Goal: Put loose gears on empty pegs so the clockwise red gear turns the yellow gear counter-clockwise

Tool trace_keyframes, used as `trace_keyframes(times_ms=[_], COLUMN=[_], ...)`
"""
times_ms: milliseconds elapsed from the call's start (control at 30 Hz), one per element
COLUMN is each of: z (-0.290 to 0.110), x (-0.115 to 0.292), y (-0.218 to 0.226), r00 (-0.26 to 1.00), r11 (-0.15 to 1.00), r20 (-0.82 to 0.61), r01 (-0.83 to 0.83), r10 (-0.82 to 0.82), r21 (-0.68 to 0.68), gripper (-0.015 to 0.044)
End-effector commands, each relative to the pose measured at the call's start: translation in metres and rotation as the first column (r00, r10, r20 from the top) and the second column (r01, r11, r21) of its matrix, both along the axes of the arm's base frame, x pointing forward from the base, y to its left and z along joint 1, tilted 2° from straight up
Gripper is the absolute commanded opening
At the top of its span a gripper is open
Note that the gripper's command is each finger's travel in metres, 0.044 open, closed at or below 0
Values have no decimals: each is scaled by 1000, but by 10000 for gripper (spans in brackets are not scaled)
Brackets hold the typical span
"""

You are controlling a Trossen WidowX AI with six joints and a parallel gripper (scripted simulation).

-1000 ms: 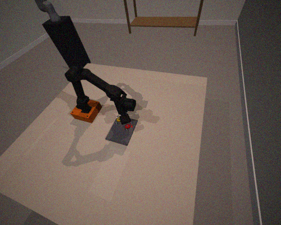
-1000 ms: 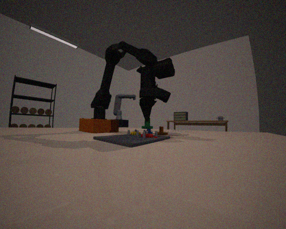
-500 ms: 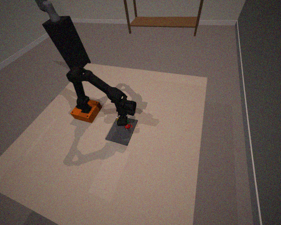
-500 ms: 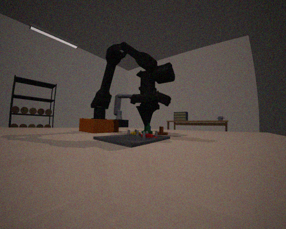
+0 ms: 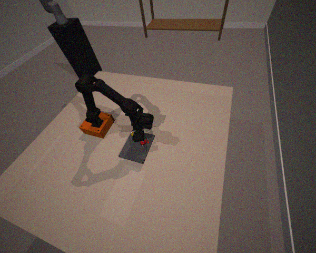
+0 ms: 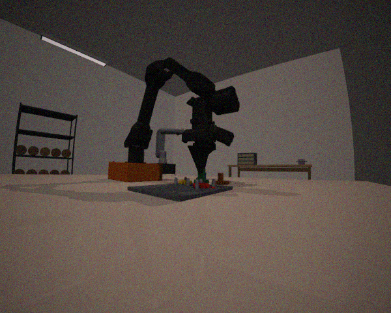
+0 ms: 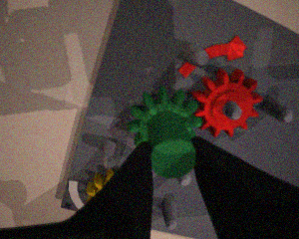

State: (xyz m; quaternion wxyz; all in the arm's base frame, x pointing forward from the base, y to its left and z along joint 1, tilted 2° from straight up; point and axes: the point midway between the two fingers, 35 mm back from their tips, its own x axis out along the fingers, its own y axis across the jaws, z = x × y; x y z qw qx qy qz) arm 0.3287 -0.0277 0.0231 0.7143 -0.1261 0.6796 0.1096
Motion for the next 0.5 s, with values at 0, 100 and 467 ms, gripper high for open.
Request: trace_keyframes(times_ms=[0, 100, 467], z=[-1, -1, -4], x=[0, 0, 0], y=[0, 0, -1], r00=[996, 986, 961], r11=[996, 986, 961], r20=[-1, -2, -5], r01=[-84, -165, -277], r10=[84, 165, 277], r21=[-3, -8, -13], gripper=[0, 0, 0])
